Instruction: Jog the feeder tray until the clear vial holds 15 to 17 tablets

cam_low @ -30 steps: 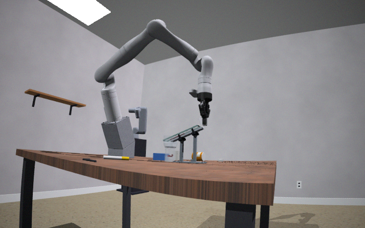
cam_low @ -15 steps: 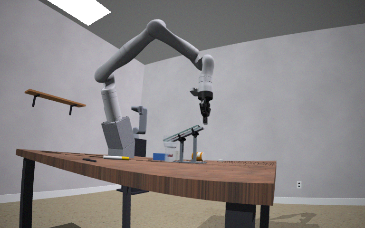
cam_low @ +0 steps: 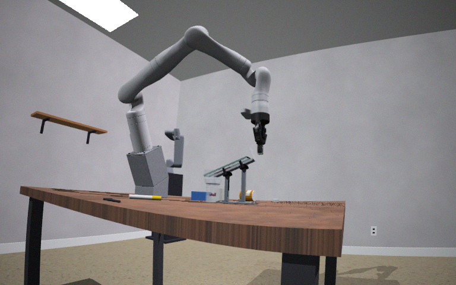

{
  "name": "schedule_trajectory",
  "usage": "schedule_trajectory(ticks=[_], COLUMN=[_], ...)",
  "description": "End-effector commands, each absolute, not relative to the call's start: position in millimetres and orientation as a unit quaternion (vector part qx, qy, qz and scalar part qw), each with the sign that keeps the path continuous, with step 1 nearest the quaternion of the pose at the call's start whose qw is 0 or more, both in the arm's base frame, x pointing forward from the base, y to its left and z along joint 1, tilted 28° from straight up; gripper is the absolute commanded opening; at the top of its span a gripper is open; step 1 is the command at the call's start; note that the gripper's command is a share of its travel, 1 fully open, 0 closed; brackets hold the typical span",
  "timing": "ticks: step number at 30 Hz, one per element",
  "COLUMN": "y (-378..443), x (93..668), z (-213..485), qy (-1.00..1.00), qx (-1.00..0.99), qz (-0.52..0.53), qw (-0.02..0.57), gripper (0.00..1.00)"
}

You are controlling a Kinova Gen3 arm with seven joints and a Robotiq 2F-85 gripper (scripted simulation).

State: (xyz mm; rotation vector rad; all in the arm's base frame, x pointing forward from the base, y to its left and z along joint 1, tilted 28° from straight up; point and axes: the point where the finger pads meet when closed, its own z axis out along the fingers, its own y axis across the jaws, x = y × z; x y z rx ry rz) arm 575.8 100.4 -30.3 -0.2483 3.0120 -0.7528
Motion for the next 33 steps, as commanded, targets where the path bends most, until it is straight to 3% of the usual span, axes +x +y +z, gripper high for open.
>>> schedule_trajectory(ticks=[1,15,33], y=[101.2,91.8,101.4], x=[575.6,549.5,576.2], z=[-29.8,-39.0,-29.6], qy=[0.967,0.967,0.967], qx=[-0.08,-0.08,-0.08], qz=[-0.241,-0.241,-0.241], qw=[0.014,0.014,0.014], gripper=[0.0,0.0,0.0])
